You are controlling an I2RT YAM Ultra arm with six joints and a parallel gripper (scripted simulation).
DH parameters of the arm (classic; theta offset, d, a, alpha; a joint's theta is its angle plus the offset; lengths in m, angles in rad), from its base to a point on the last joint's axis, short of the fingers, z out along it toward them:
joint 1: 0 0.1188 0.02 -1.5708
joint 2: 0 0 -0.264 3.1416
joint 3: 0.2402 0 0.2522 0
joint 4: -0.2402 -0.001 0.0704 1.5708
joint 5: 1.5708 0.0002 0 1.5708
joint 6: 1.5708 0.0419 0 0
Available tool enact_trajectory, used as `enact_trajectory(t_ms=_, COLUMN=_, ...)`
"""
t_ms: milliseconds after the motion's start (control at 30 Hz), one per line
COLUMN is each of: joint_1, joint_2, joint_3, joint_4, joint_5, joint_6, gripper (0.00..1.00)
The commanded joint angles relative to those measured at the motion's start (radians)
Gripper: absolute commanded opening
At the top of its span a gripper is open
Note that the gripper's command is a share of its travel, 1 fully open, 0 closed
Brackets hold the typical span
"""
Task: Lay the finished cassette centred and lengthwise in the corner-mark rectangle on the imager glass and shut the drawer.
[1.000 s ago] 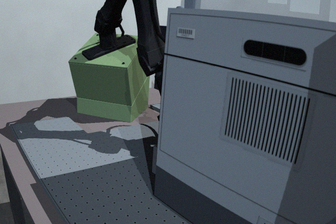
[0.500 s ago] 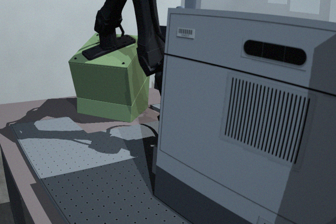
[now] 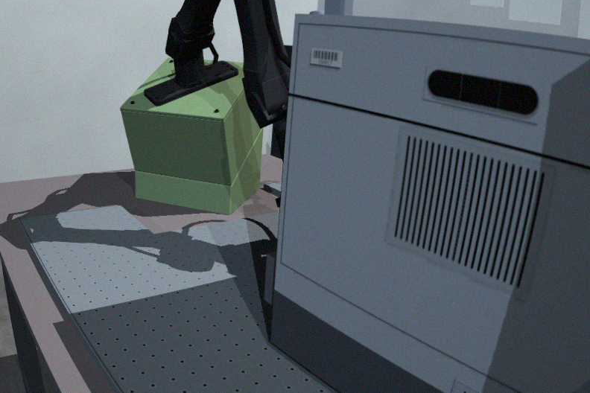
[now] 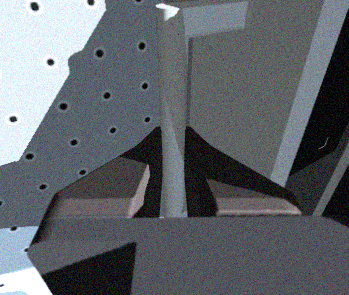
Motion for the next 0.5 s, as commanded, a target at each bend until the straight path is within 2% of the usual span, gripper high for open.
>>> enact_trajectory(t_ms=0, joint_1=0.019, joint_2=-0.042, joint_3=0.033, joint_4=-0.101, joint_5=0.024, joint_6=0.026, gripper=0.00)
enact_trajectory(t_ms=100, joint_1=0.019, joint_2=-0.044, joint_3=0.028, joint_4=-0.104, joint_5=0.024, joint_6=0.028, gripper=0.00)
enact_trajectory(t_ms=133, joint_1=0.017, joint_2=-0.044, joint_3=-0.013, joint_4=-0.102, joint_5=0.024, joint_6=0.028, gripper=0.00)
enact_trajectory(t_ms=167, joint_1=0.016, joint_2=-0.045, joint_3=-0.022, joint_4=-0.099, joint_5=0.024, joint_6=0.028, gripper=0.00)
enact_trajectory(t_ms=467, joint_1=0.008, joint_2=-0.055, joint_3=-0.071, joint_4=-0.061, joint_5=0.023, joint_6=0.028, gripper=0.00)
